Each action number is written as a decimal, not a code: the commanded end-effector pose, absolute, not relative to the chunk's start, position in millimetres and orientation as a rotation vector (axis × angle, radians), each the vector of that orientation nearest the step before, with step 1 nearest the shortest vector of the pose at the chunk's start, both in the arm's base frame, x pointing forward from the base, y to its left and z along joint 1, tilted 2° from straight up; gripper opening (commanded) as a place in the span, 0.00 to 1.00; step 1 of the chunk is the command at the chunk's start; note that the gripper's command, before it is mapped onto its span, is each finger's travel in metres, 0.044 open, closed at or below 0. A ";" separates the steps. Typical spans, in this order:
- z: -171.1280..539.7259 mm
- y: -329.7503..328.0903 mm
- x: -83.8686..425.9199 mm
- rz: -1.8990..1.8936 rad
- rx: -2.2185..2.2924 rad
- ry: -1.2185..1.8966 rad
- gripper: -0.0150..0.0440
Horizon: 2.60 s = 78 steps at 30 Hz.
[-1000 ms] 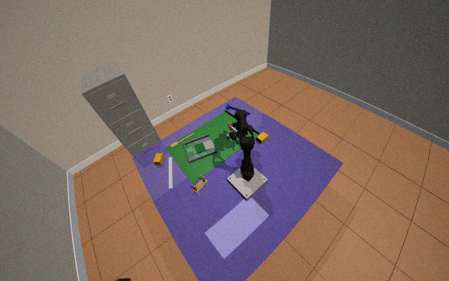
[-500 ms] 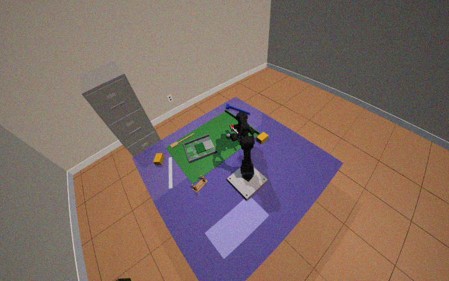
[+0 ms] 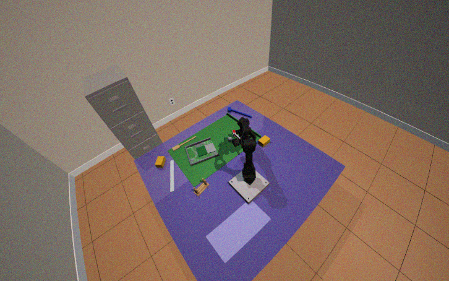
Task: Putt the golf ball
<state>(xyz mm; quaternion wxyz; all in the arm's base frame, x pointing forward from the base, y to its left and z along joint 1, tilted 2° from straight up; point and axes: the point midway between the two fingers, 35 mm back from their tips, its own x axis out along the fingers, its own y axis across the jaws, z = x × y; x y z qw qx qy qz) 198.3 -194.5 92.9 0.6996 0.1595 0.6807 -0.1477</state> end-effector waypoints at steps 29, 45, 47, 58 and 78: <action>72.3 -218.3 186.5 -0.333 0.356 1.519 0.25; 70.6 -215.7 186.0 -0.325 0.360 1.526 0.25; 71.4 -200.8 197.6 -0.325 0.360 1.525 0.25; 75.2 -94.9 244.1 -0.324 0.365 1.517 0.25; 135.2 -96.3 242.7 -0.324 0.365 1.516 0.25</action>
